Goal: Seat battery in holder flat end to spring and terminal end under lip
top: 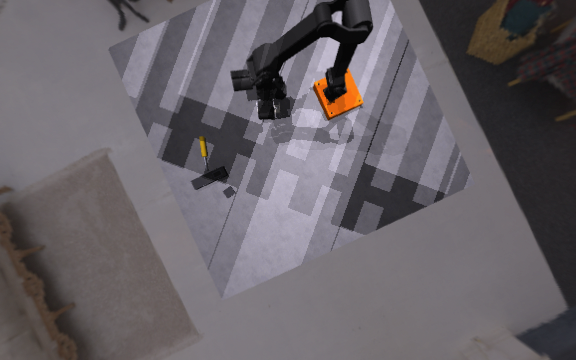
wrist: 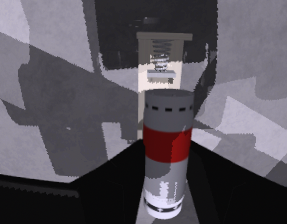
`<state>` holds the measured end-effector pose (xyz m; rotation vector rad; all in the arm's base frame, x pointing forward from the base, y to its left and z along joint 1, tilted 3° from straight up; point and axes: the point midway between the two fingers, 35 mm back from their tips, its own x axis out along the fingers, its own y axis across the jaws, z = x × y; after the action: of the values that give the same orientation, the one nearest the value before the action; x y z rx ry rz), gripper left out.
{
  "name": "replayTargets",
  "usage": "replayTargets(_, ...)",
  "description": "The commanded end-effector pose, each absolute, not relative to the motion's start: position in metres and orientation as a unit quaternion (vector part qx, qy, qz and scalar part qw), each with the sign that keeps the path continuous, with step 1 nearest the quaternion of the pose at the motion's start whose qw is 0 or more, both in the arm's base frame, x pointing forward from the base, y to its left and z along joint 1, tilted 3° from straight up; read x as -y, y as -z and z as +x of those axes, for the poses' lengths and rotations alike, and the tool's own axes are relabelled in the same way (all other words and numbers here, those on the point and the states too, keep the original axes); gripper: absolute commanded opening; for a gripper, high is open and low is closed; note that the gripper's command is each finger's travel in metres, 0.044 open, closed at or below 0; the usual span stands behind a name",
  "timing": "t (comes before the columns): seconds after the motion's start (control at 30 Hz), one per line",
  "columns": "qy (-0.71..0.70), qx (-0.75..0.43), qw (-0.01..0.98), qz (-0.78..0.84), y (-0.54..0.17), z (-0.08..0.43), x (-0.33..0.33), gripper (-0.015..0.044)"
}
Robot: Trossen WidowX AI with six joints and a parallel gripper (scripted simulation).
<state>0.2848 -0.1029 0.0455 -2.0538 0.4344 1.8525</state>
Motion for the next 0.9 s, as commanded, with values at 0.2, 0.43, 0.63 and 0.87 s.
replayTargets(0.2,-0.611,-0.165,0.163,-0.757,-0.029,0.285,0.104,0.0080)
replayTargets(0.43,-0.596,-0.168,0.160,-0.769,-0.025,0.285,0.104,0.0080)
replayTargets(0.63,-0.582,-0.171,0.156,-0.780,-0.021,0.285,0.103,0.0080)
replayTargets(0.87,-0.566,-0.173,0.152,-0.792,-0.018,0.284,0.103,0.0080)
